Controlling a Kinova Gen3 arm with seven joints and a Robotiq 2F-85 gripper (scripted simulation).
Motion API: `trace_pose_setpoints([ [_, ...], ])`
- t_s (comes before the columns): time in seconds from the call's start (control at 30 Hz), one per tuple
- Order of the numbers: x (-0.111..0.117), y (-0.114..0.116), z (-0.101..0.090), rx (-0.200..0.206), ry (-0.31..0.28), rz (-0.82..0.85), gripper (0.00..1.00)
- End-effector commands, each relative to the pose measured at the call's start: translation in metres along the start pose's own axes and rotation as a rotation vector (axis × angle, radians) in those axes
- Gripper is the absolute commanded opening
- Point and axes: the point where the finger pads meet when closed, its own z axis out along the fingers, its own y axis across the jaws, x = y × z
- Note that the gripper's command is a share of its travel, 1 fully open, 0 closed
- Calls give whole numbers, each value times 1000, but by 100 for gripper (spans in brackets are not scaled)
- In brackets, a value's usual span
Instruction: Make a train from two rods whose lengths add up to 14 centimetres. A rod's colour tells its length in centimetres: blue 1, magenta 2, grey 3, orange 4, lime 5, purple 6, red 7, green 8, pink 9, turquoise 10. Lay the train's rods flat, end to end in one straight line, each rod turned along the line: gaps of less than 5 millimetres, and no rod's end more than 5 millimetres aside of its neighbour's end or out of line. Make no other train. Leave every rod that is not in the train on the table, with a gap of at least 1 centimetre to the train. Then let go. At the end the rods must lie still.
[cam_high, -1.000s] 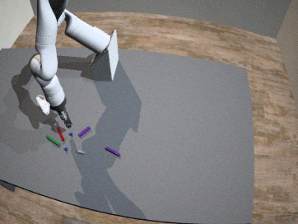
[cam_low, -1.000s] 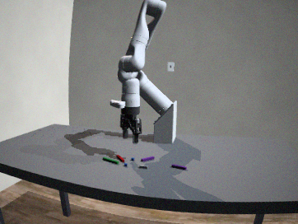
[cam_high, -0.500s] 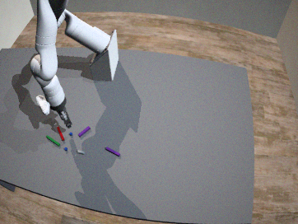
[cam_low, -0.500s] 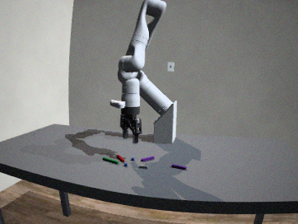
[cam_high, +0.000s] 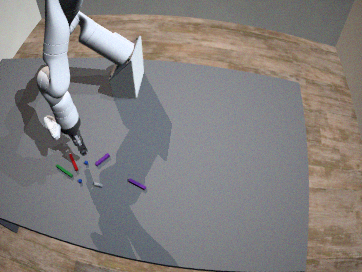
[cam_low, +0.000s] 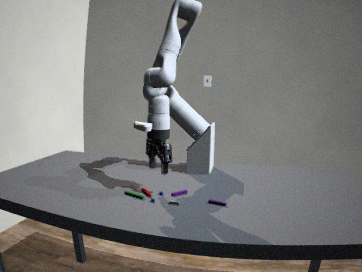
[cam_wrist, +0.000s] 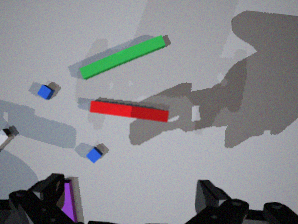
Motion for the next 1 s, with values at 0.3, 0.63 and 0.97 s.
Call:
trace_pose_setpoints([
  [0.3, 0, 0, 0, 1, 0, 0, 100],
  [0.63, 0, 0, 0, 1, 0, 0, 100],
  [0.97, -1, -2, 0, 1, 0, -17, 100],
])
